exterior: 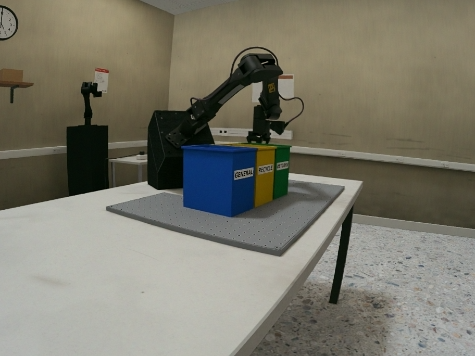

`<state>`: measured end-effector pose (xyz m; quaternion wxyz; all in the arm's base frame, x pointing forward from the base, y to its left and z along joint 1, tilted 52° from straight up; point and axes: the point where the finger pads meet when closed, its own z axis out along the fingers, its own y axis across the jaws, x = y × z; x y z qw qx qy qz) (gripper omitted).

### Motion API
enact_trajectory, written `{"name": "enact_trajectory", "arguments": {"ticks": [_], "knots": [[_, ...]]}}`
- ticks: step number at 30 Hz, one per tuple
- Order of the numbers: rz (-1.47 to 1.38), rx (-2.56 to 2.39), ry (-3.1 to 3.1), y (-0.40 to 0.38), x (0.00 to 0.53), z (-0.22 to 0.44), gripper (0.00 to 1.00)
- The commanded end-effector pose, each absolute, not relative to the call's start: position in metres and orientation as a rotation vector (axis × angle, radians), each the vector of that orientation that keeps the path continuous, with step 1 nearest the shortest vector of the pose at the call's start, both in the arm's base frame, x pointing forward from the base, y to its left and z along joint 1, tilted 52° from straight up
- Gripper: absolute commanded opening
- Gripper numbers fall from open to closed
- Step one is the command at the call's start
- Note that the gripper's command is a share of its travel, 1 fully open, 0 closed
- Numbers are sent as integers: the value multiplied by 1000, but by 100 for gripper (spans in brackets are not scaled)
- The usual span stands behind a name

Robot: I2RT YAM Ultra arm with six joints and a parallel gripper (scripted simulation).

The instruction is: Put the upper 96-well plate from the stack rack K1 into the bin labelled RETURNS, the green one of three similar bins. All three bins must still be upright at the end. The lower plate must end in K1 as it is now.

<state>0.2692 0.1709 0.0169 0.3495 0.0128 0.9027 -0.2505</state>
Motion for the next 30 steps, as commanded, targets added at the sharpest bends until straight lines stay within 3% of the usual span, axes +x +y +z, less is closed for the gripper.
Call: {"name": "enact_trajectory", "arguments": {"ticks": [1,30], "knots": [[-593,38,2305,189,266,39,0],[-587,40,2323,208,234,65,0]]}}
